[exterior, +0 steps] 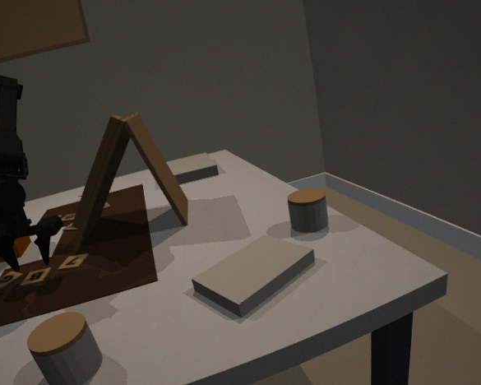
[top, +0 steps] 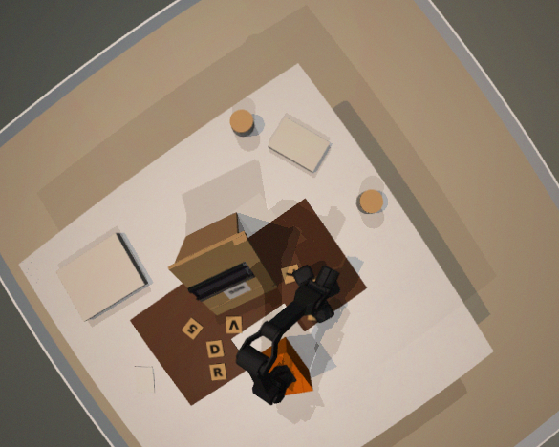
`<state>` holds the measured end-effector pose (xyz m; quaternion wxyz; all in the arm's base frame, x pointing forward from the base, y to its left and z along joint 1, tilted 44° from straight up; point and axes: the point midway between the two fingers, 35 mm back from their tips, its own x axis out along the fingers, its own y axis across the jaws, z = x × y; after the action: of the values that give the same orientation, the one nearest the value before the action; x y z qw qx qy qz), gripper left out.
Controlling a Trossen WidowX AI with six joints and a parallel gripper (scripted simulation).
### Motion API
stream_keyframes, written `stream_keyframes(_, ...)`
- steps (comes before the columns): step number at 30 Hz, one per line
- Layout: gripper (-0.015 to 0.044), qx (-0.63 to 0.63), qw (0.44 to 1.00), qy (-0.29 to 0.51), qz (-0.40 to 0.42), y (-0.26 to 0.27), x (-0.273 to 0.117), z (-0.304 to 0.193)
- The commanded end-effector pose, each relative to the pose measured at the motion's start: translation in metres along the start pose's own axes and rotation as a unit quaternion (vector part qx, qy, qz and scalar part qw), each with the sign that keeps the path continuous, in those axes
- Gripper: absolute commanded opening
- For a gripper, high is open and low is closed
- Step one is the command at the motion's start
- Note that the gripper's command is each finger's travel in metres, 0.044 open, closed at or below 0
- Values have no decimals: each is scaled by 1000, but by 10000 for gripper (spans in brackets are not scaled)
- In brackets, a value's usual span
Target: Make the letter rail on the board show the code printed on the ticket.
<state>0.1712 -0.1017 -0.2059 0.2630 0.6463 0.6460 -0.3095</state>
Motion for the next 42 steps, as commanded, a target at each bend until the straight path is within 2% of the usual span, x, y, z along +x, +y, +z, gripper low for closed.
stream_keyframes(1,340,4,1000,1,2,-2,6,0)
stream_keyframes(42,340,4,1000,2,2,-2,26,0)
